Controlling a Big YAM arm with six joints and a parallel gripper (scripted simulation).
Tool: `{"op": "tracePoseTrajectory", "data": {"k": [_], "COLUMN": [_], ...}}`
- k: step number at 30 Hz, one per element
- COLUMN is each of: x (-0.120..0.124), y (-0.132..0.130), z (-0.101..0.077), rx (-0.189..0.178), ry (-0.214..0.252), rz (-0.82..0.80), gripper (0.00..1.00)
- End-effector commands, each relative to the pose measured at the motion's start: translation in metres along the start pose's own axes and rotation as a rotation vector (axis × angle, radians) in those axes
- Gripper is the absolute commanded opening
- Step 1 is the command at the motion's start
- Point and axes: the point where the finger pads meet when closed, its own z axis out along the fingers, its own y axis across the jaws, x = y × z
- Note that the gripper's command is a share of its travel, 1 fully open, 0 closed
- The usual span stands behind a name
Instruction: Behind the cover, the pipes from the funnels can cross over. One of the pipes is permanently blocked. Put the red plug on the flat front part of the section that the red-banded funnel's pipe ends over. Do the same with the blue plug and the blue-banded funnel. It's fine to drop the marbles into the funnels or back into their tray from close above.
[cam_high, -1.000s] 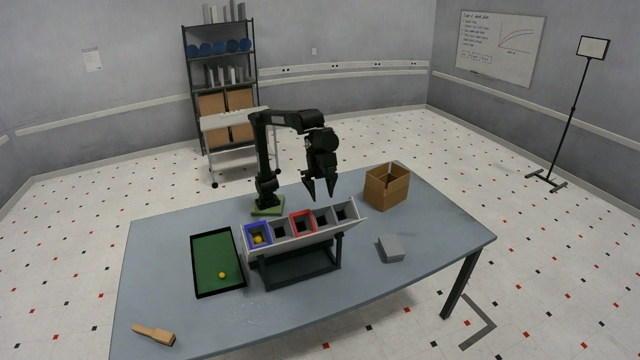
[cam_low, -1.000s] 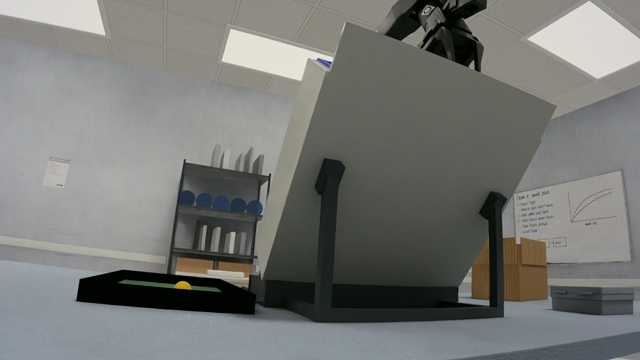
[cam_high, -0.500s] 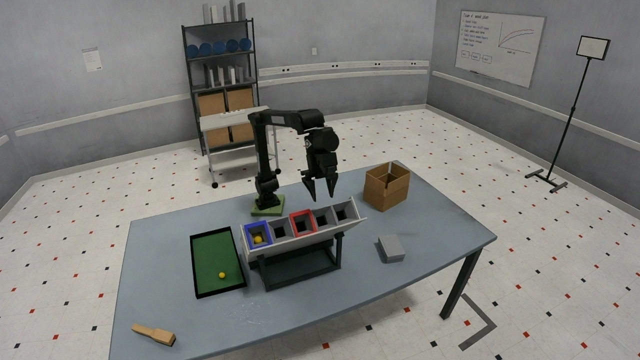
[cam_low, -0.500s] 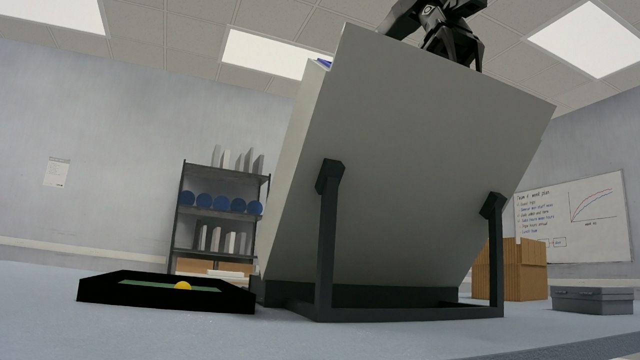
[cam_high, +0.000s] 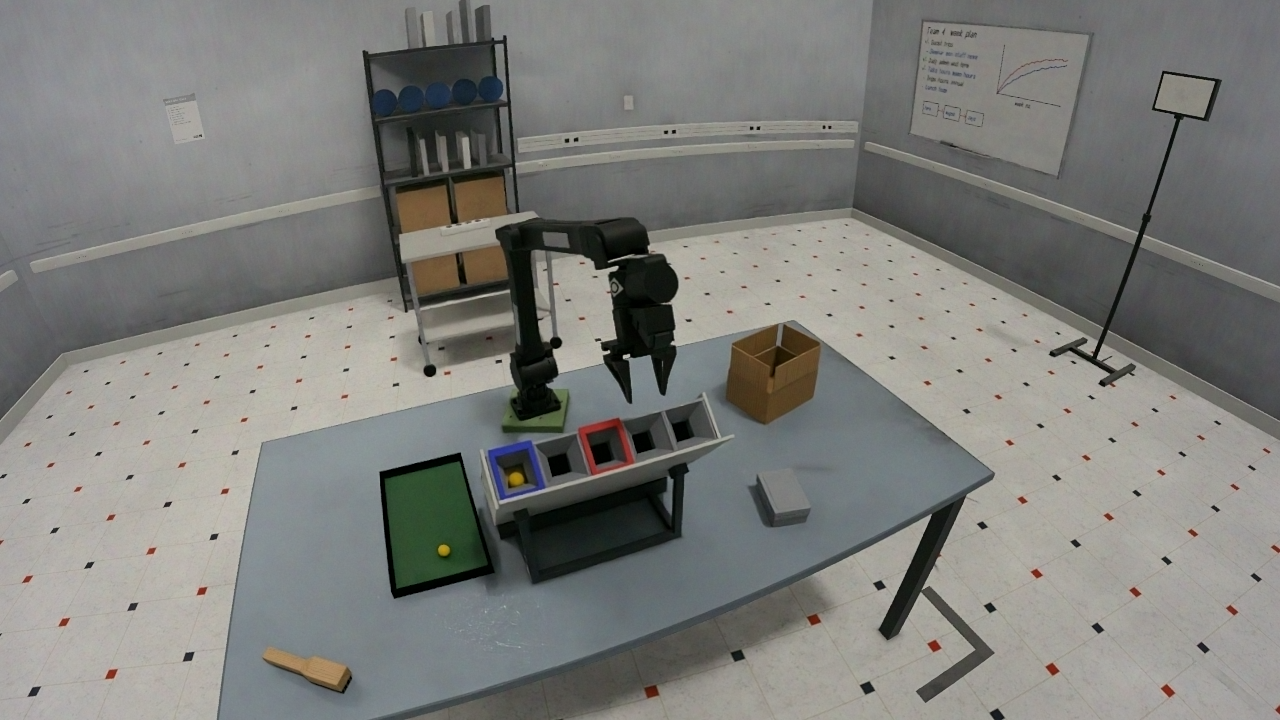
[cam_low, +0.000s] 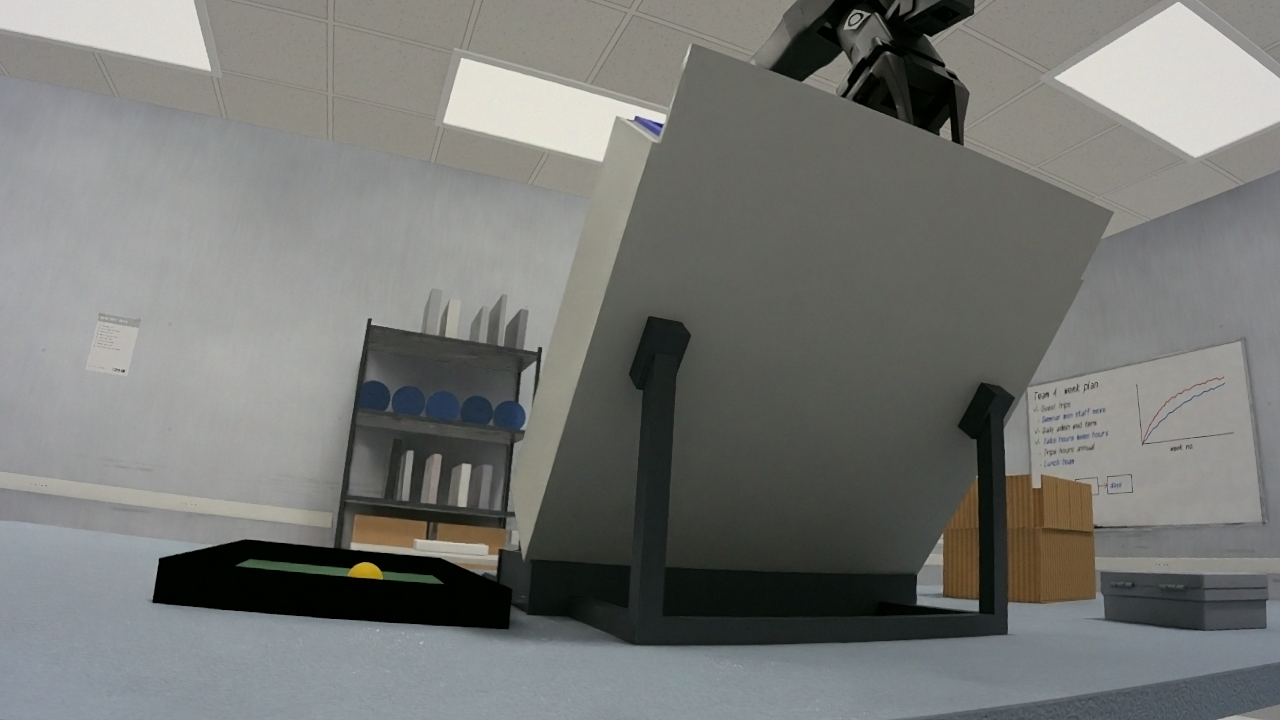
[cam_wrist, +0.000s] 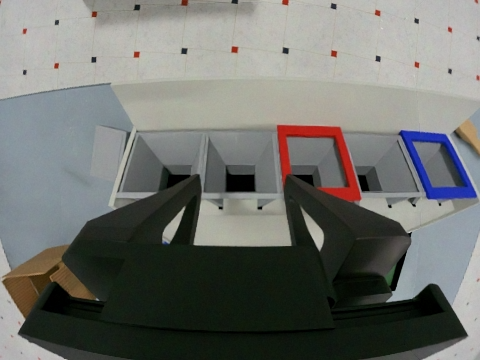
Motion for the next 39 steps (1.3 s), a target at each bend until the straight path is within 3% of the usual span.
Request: {"op": "tracePoseTrajectory", "data": {"k": [1,12,27,39], "x": [-0.020,-0.025,0.128,0.135], "y": [0.002,0.003,0.000,0.001], "z": [-0.019,-0.022,-0.075,-0.077], "rx": [-0.006,-0.003,-0.008,-0.008], "ry": [-0.043,-0.023,-0.053,-0.051], "rz": [0.001,0.001,0.001,0.003], "gripper": [0.59,0.59,0.59,0.59]}}
